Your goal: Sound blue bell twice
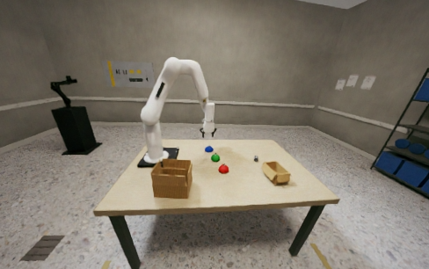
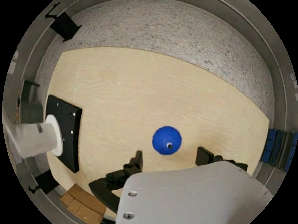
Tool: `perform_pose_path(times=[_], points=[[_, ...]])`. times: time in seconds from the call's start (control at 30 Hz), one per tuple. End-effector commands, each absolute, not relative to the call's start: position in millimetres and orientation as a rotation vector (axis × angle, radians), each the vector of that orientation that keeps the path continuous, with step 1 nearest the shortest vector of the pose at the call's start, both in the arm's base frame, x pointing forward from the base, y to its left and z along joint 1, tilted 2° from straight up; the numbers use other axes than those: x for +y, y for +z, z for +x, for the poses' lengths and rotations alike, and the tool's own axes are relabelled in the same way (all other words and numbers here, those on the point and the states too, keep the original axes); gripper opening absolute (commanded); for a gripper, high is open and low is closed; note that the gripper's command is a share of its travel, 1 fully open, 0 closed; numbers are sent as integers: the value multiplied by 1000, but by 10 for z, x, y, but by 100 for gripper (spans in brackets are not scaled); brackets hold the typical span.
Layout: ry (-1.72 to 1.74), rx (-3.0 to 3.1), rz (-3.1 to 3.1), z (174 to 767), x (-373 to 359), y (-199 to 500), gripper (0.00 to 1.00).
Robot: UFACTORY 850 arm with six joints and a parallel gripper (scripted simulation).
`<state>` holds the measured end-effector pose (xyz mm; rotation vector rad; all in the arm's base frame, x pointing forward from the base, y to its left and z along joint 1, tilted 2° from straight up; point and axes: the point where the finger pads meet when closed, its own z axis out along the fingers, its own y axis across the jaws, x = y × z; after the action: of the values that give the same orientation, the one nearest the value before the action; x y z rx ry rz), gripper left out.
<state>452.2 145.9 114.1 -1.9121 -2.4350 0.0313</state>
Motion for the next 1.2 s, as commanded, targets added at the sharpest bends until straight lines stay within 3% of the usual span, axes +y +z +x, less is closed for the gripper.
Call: perform_pose_path(times=[0.0,0.03,1.17], points=[[8,-2462,-1910,4679,1388,1151,100],[8,-2462,-1910,4679,1388,1151,0],[8,-2462,-1910,4679,1388,1151,0]])
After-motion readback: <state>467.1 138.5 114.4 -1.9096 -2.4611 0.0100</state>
